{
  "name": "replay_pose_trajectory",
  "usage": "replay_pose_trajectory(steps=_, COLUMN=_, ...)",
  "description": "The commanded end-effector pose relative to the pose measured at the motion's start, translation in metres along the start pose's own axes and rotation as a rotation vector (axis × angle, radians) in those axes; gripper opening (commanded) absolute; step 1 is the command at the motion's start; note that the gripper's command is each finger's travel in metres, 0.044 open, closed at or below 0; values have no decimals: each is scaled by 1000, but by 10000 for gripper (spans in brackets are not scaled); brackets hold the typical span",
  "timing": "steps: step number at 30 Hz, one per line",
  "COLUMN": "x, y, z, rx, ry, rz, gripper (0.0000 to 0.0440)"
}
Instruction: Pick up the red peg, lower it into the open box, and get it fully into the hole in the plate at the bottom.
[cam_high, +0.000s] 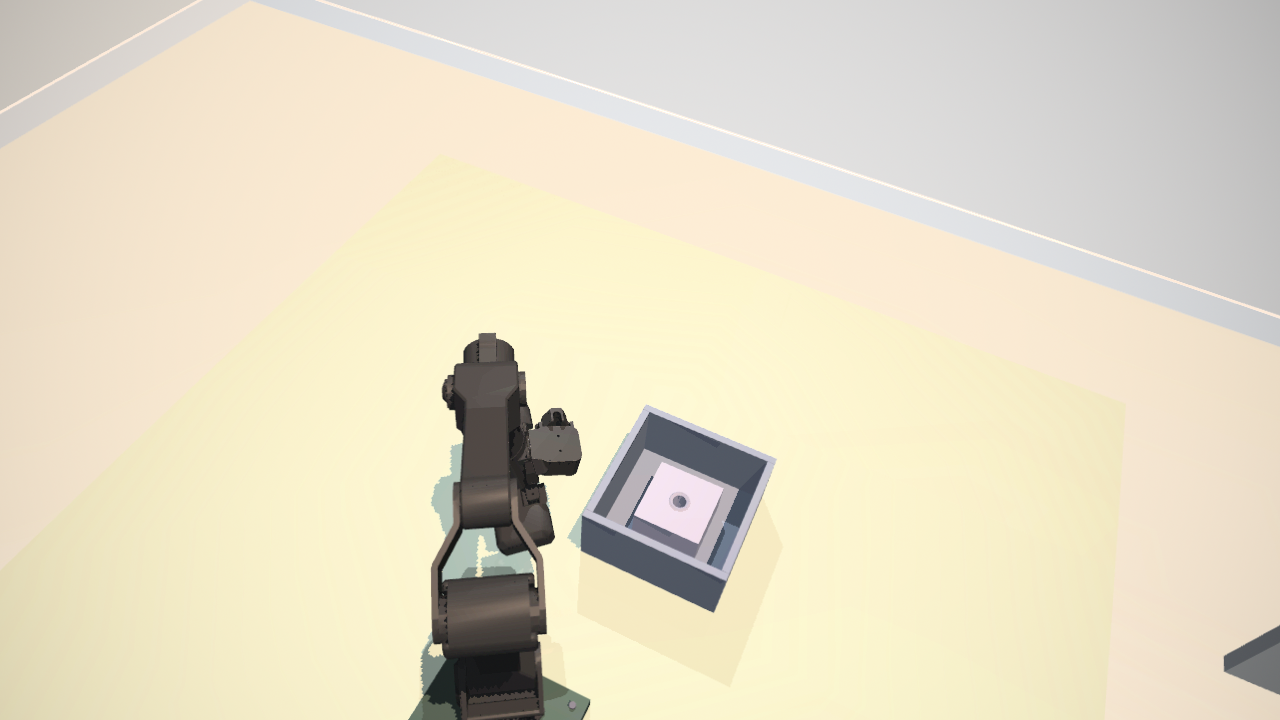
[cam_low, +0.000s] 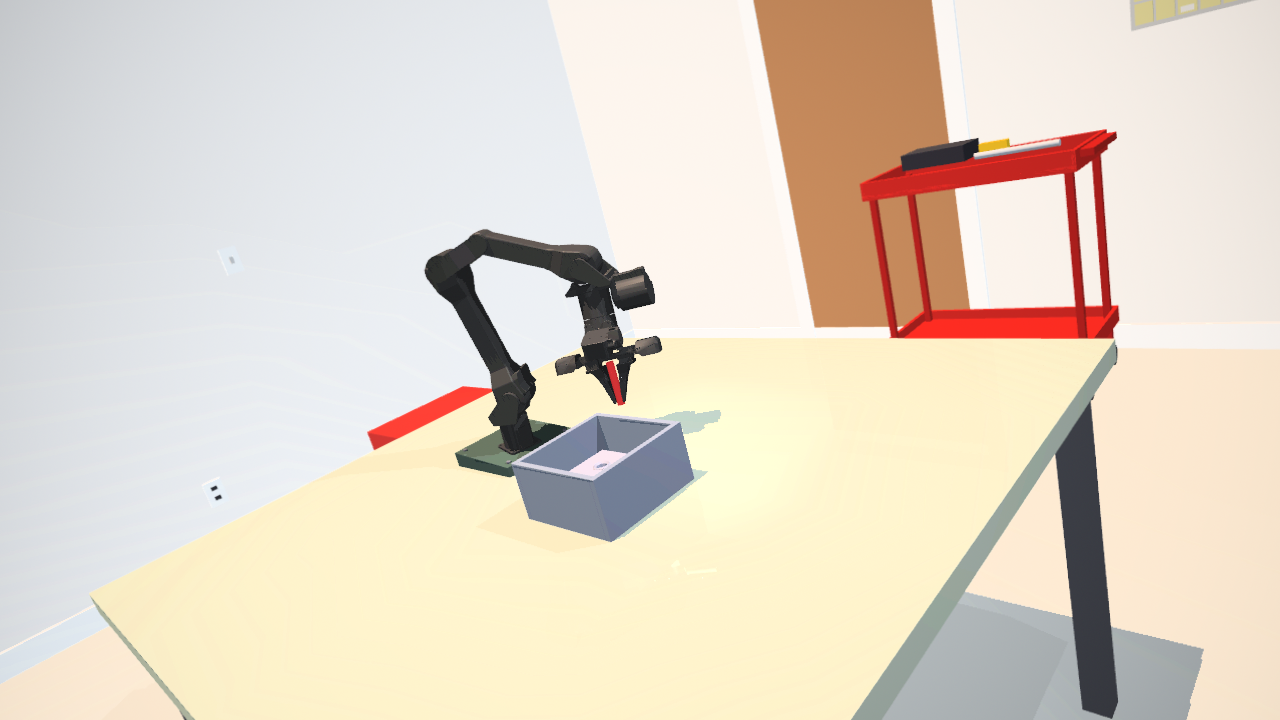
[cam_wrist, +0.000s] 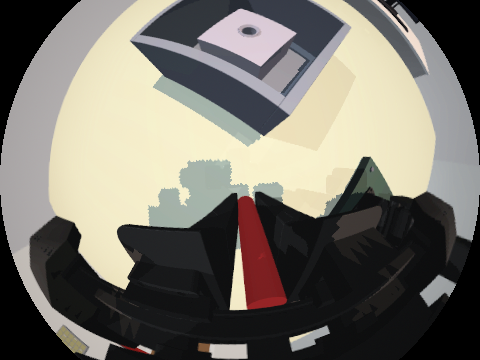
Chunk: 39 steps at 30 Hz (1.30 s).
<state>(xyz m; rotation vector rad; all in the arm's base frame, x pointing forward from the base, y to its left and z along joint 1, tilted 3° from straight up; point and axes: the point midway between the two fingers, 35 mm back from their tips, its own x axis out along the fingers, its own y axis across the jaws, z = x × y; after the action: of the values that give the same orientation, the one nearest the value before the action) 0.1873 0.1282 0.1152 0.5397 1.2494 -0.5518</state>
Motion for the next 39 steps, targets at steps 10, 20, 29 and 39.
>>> replay_pose_trajectory(steps=10, x=-23, y=6, z=56, rx=145, ry=-109, rz=25, gripper=0)
replay_pose_trajectory(steps=20, x=-20, y=4, z=105, rx=235, ry=-179, rz=18, gripper=0)
replay_pose_trajectory(steps=29, x=-5, y=-1, z=144, rx=258, ry=-214, rz=-2, gripper=0)
replay_pose_trajectory(steps=39, x=20, y=-9, z=175, rx=217, ry=-197, rz=-24, gripper=2)
